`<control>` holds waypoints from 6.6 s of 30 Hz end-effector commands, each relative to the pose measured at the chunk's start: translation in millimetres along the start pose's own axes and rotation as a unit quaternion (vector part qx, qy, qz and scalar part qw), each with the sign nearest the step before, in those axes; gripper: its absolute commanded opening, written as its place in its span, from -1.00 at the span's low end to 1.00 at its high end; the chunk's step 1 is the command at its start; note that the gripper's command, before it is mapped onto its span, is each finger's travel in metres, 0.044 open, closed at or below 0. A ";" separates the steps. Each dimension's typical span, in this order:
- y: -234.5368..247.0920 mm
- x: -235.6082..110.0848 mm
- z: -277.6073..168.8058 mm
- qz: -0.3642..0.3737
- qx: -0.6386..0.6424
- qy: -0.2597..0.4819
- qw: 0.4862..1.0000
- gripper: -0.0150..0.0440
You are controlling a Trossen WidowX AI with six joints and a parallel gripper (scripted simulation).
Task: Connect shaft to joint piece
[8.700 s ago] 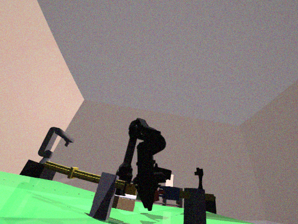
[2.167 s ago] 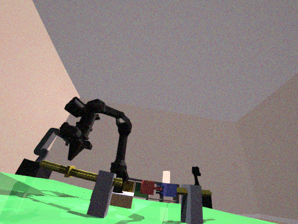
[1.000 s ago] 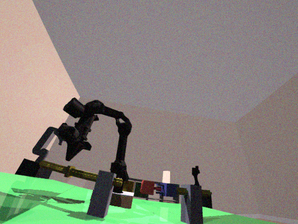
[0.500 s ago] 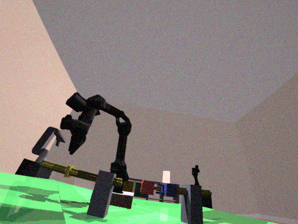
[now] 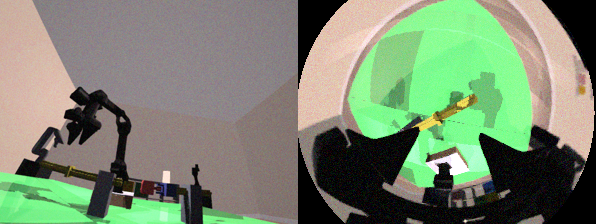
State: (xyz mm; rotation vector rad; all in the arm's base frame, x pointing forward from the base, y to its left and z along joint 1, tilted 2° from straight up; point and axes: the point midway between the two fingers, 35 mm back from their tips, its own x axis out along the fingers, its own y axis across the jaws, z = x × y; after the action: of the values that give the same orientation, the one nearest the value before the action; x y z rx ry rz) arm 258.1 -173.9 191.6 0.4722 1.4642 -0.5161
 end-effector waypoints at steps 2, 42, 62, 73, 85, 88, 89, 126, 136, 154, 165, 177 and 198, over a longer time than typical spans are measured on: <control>0.5 -9.5 -1.2 0.002 -0.076 0.002 0.997 1.00; 103.6 6.6 -47.3 0.125 0.165 0.083 0.975 1.00; 166.6 26.1 -105.1 0.129 0.442 0.227 0.858 1.00; 166.7 26.8 -104.9 0.130 0.441 0.228 0.858 1.00; 132.5 29.8 -65.2 0.144 0.279 0.138 0.939 1.00; 122.2 30.0 -55.5 0.142 0.237 0.117 0.954 1.00; 118.4 30.0 -52.3 0.141 0.223 0.110 0.958 1.00; -19.3 27.0 21.6 -0.002 -0.289 0.002 0.957 1.00; -19.8 38.9 23.4 -0.006 -0.163 0.009 0.987 1.00; -20.8 67.6 25.6 -0.020 0.147 0.021 0.989 1.00; -21.2 84.7 25.6 -0.032 0.325 0.024 0.945 1.00; -21.9 98.7 25.0 -0.044 0.465 0.023 0.884 1.00; -22.1 126.2 22.7 -0.044 0.465 0.023 0.884 1.00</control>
State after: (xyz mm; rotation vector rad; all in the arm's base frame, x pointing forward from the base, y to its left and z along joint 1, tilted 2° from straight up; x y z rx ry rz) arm 269.1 -209.8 71.2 1.1798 1.2091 -1.2900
